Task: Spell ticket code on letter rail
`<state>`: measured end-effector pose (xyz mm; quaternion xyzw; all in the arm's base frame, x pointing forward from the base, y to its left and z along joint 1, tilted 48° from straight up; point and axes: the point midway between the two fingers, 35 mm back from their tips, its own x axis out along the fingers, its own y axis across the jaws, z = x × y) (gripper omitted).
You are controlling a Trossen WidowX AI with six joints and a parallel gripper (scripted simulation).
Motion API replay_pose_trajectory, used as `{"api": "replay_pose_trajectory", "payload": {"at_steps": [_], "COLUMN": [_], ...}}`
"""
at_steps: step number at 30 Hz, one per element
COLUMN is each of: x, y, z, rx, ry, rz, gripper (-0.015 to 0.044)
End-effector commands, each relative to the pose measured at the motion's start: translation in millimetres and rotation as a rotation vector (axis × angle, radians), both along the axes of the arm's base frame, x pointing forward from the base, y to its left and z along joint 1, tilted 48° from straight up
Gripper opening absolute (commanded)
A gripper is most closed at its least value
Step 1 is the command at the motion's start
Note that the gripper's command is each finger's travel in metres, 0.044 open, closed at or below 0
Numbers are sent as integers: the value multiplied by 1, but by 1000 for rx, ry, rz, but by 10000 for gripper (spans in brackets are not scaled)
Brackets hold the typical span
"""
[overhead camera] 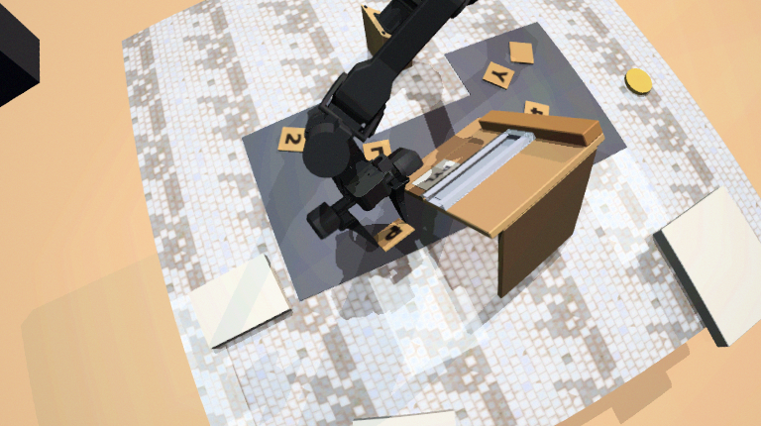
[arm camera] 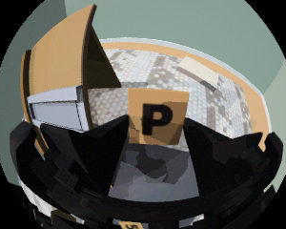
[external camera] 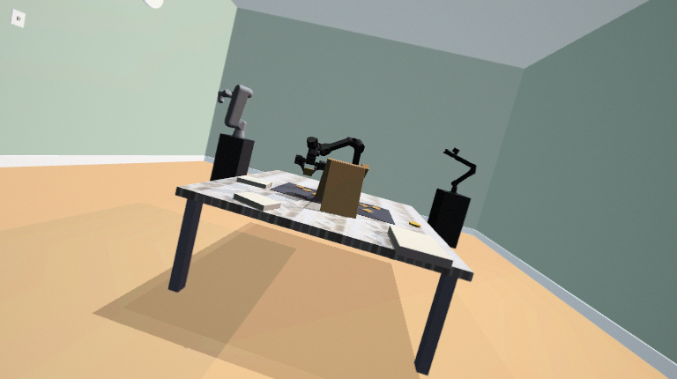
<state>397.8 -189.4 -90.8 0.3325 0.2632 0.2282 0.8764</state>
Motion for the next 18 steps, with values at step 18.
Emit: {"api": "replay_pose_trajectory", "payload": {"at_steps": [18], "x": [-3], "y": [8], "z": [8], "rx": [7], "ry": [3], "rz": [0], "gripper": [0]}}
